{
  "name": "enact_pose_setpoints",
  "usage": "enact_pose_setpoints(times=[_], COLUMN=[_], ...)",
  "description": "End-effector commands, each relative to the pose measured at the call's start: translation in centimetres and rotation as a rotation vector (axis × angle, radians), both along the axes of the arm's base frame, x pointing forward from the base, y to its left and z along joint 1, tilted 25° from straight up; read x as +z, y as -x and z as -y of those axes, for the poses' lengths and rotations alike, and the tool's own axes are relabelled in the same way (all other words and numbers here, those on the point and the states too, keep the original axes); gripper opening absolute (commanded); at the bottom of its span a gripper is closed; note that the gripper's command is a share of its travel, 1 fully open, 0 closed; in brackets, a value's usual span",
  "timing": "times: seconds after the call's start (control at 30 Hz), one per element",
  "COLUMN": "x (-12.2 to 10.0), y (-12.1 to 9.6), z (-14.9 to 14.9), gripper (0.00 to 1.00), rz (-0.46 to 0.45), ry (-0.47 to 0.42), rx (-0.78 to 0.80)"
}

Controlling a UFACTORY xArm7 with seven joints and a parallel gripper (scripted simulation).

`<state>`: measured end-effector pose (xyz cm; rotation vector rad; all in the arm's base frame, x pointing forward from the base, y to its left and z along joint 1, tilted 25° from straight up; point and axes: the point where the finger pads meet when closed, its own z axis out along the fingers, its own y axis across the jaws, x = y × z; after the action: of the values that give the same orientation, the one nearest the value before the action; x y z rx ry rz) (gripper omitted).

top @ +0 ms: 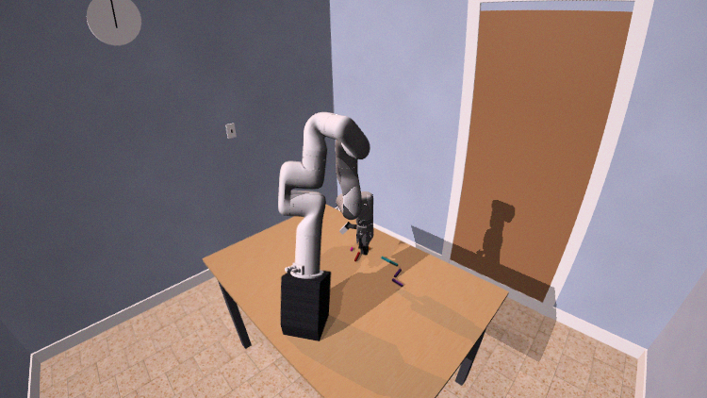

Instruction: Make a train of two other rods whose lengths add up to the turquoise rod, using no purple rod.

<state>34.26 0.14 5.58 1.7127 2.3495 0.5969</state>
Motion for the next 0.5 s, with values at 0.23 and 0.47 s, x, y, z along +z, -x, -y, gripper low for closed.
enact_pose_setpoints(times=[0.23,0.47], x=[-0.13,-0.77], y=[-0.14,-0.40], z=[-0.03,-0.17], gripper=[0.04,0.04], rz=[0.003,0.004], ry=[-0.002,-0.001], rx=[0.000,0.000])
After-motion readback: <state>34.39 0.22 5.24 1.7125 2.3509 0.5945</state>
